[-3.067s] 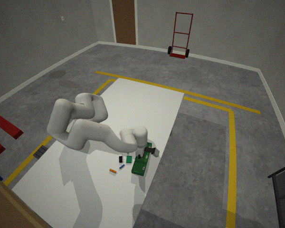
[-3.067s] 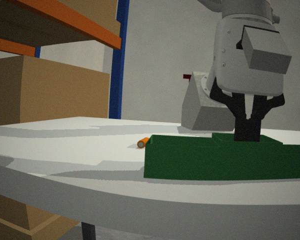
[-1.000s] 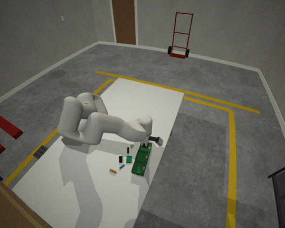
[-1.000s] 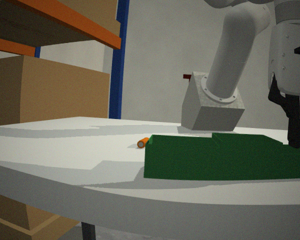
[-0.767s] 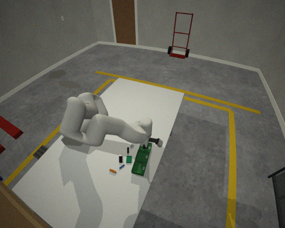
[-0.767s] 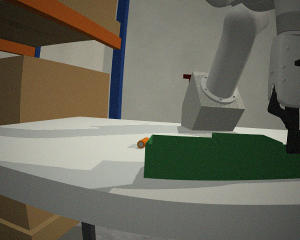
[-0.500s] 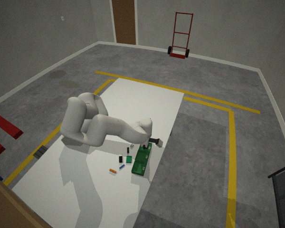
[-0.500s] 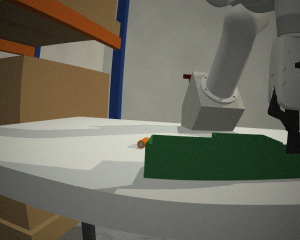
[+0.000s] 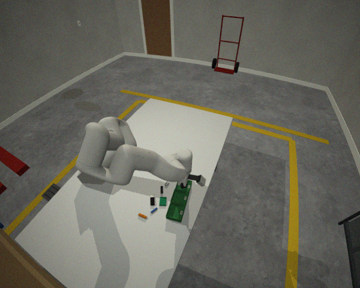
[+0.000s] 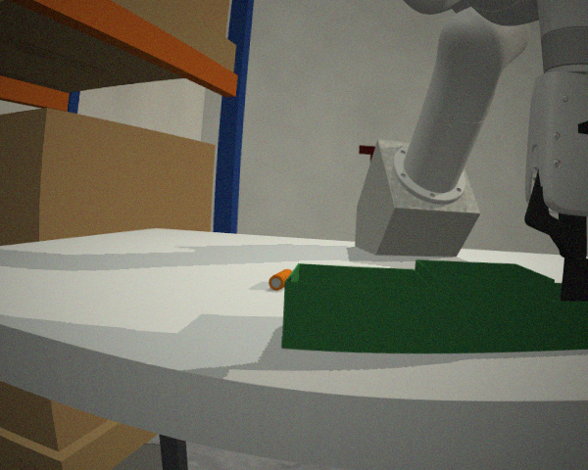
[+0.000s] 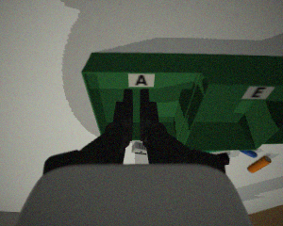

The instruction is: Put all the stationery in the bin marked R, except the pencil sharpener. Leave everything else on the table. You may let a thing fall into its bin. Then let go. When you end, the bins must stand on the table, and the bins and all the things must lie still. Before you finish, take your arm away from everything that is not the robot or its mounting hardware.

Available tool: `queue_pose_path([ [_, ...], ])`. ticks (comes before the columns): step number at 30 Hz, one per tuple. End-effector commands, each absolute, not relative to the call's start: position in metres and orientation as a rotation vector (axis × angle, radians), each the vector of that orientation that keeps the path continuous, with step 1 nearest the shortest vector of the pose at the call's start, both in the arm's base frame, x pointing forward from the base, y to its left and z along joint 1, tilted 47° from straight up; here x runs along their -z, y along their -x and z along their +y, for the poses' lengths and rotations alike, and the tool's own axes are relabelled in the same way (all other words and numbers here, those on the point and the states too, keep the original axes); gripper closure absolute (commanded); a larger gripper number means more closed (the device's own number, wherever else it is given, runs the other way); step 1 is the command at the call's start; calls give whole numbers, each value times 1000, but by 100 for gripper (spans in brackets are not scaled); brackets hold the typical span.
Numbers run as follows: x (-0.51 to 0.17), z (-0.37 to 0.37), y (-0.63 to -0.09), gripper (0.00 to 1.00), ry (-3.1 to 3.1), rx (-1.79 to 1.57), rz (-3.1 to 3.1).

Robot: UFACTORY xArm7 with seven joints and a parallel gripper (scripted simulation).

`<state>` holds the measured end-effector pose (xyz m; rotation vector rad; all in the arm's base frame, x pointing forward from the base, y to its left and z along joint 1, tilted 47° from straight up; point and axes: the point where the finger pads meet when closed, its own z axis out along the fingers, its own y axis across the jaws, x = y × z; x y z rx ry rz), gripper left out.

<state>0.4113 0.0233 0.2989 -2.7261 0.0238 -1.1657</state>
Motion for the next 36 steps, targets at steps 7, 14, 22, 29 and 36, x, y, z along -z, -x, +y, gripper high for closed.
queue_pose_path([
  [7,-300,23,-411,93,2725,1169,24],
  [14,-300,23,-411,93,2725,1169,24],
  [22,-300,23,-411,93,2725,1169,24],
  [29,-305,22,-406,93,2725,1169,24],
  [36,-310,21,-401,93,2725,1169,24],
])
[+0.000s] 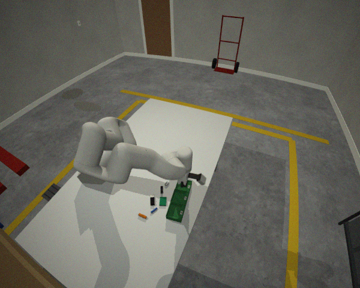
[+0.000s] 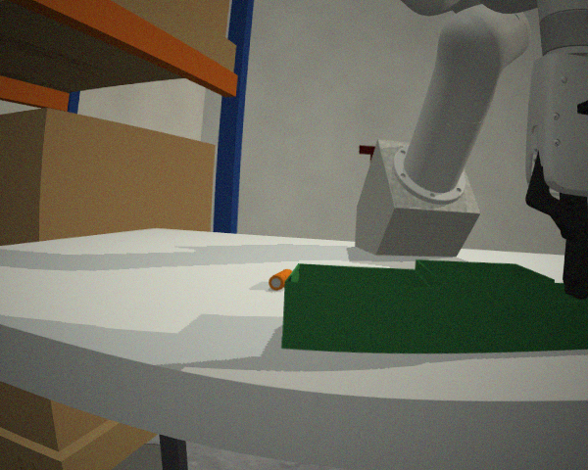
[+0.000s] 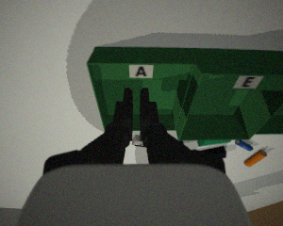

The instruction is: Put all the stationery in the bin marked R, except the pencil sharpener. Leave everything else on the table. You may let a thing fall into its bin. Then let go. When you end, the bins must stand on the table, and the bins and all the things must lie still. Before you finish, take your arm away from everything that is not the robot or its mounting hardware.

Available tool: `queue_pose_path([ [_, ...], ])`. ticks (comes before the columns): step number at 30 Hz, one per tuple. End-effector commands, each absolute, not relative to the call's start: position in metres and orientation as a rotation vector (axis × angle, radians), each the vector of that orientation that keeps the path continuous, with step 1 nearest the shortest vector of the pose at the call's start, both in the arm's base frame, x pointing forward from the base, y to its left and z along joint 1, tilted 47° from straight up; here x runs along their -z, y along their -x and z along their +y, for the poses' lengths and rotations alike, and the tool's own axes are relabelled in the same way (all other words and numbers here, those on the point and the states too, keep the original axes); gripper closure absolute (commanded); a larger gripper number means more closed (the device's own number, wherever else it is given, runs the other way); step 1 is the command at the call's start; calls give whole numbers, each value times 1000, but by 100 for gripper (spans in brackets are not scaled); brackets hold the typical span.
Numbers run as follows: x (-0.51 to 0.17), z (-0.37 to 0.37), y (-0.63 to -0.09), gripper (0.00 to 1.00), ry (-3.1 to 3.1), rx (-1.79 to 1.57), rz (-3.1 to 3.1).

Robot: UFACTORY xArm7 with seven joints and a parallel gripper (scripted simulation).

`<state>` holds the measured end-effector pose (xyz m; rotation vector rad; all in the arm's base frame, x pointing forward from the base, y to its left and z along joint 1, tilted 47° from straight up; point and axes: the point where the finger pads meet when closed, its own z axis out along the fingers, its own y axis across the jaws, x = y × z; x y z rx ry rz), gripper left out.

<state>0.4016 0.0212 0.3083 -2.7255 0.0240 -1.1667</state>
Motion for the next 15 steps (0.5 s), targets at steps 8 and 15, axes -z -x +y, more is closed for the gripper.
queue_pose_path([
  [8,-317,19,-393,93,2725,1169,24],
  [15,-333,16,-377,93,2725,1169,25],
])
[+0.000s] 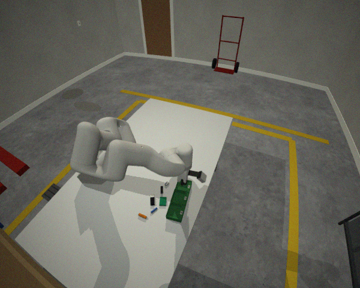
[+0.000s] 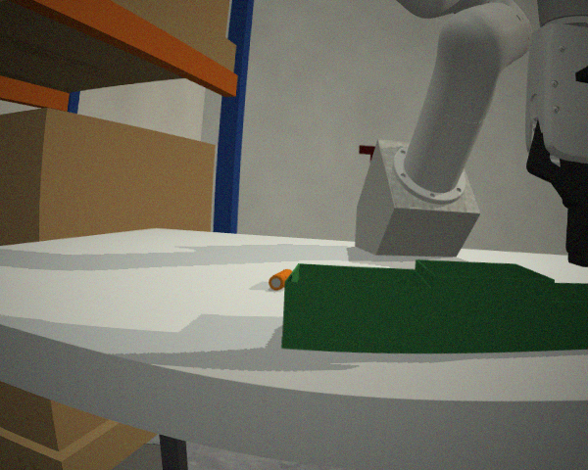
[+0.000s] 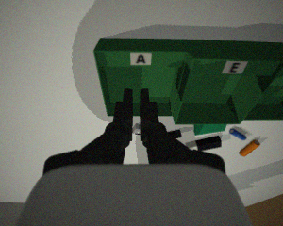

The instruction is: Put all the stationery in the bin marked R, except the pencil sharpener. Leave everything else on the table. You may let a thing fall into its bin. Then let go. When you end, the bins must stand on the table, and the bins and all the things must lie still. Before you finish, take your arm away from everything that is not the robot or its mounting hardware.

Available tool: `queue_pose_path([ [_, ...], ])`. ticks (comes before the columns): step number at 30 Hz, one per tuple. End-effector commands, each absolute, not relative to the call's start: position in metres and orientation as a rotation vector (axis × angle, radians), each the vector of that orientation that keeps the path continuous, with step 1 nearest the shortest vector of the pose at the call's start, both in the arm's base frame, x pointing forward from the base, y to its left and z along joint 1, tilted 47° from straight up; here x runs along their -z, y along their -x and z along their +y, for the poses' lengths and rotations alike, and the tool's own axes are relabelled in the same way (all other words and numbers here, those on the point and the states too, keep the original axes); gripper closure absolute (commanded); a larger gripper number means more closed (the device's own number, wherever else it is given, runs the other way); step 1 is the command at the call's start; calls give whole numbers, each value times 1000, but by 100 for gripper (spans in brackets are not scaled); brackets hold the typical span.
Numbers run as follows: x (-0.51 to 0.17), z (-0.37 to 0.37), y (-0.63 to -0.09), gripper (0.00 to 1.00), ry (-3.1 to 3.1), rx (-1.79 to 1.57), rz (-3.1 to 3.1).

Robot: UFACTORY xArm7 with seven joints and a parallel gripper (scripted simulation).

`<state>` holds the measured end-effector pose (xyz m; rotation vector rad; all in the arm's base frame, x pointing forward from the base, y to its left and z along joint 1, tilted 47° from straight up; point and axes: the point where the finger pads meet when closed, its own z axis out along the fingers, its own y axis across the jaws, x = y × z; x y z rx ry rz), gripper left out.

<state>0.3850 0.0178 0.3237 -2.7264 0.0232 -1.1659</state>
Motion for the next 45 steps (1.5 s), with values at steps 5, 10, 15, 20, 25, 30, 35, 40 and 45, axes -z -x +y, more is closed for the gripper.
queue_pose_path([
  [5,-340,14,-369,93,2725,1170,25],
  [10,-352,11,-357,93,2725,1170,25],
  [15,-380,5,-327,93,2724,1170,25],
  [20,-397,1,-309,93,2724,1170,25],
  [25,-425,-6,-279,93,2724,1170,25],
  [30,-425,-6,-279,93,2724,1170,25],
  [35,-418,-10,-280,44,2707,1156,93],
  [40,-389,-25,-286,44,2634,1102,332],
  [45,-353,-45,-293,44,2541,1035,569],
])
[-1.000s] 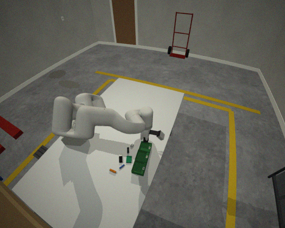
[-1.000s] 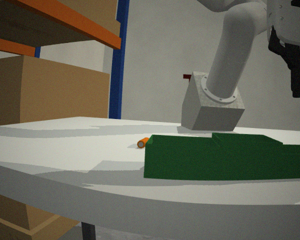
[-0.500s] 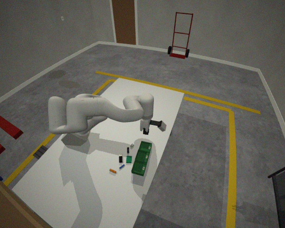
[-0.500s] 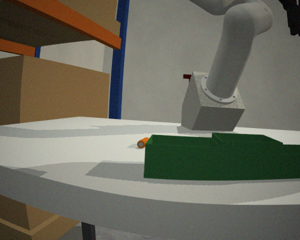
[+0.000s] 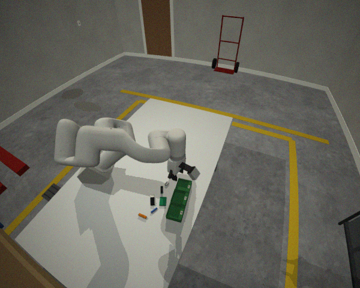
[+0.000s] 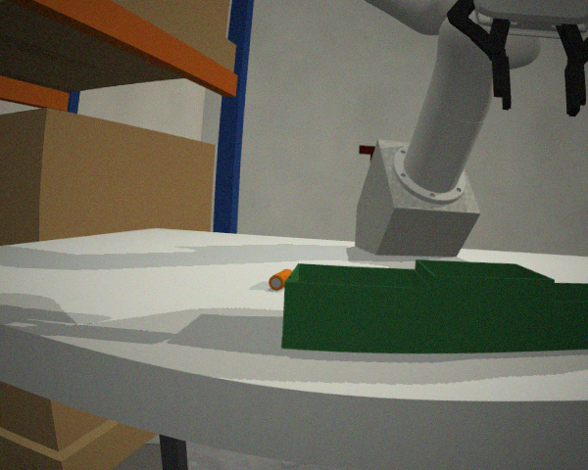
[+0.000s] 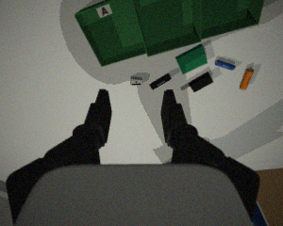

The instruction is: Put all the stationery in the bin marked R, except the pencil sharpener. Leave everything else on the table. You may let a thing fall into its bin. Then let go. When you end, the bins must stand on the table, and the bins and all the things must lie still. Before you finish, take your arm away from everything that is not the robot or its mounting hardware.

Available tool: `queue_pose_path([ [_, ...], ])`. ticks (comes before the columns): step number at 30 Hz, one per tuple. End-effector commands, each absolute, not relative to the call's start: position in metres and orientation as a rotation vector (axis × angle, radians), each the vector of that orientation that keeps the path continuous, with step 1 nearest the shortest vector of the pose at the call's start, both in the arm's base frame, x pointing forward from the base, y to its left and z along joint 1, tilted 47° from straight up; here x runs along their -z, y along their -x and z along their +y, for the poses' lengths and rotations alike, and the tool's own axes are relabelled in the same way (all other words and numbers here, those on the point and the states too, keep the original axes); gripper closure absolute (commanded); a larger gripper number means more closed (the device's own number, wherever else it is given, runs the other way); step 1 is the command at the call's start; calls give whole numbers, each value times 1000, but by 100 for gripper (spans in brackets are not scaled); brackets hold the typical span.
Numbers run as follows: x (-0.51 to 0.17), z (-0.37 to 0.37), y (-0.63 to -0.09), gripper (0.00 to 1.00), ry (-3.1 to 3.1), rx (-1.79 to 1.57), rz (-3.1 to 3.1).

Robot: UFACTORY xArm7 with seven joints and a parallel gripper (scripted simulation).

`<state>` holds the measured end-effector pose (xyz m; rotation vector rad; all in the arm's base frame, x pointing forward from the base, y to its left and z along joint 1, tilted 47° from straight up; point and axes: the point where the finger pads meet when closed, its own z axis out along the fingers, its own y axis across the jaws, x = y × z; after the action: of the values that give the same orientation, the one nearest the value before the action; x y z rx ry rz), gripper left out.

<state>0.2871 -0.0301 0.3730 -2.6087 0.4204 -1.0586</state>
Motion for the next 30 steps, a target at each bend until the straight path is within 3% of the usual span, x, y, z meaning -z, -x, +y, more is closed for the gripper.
queue_pose_path([
  [1,-345,-49,-295,44,2521,1021,616],
  [16,-251,-100,-313,44,2185,807,1186],
  [30,-250,-102,-314,44,1896,677,1501],
])
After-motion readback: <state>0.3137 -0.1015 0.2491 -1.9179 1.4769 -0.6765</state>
